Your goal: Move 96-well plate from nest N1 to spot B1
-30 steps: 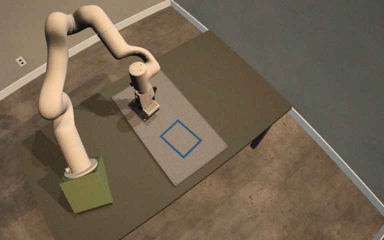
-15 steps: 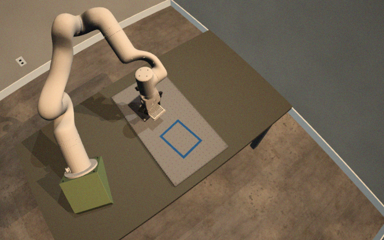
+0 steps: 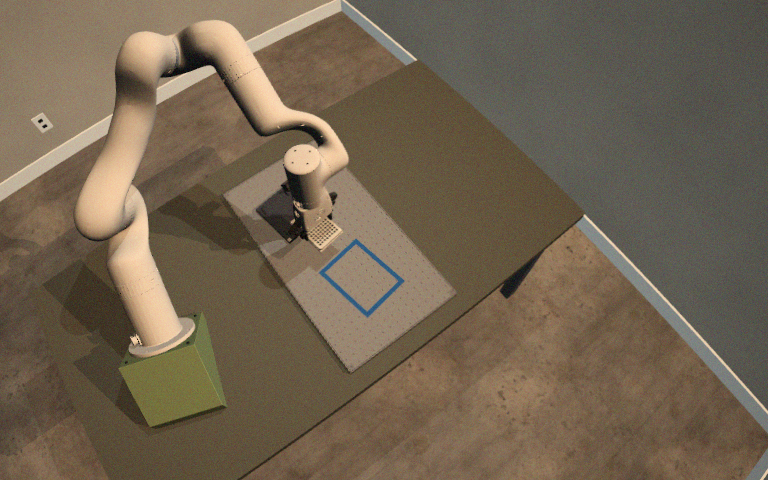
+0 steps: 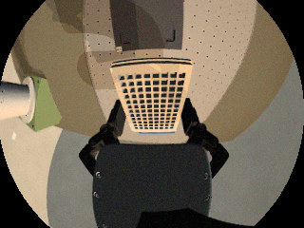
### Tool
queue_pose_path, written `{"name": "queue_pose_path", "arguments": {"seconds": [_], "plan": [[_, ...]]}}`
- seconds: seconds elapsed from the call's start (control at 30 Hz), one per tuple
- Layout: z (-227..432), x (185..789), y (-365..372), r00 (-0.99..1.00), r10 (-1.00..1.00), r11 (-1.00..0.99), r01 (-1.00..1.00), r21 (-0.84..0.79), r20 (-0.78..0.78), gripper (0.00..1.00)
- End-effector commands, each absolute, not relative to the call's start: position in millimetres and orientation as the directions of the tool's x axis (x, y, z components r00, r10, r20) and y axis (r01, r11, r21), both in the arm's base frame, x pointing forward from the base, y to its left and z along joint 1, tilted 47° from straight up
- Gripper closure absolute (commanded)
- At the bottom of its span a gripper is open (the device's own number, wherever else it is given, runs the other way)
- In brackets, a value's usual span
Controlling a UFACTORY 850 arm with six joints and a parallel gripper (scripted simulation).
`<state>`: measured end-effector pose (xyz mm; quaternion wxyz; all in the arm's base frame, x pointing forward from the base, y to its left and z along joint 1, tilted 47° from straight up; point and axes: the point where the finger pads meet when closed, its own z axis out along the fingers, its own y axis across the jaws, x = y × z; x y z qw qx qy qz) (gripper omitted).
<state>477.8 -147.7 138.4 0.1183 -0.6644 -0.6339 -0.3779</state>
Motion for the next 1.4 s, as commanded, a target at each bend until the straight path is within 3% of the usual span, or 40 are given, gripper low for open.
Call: {"name": "queue_pose_path", "arguments": {"seconds": [0.0, 1.37], "plan": [[131, 480, -157, -0.09, 0.753, -0.168, 0.931, 0.323, 0.651, 1.0], [49, 498, -248, -0.09, 0.753, -0.168, 0.931, 0.323, 0.651, 1.0]]}}
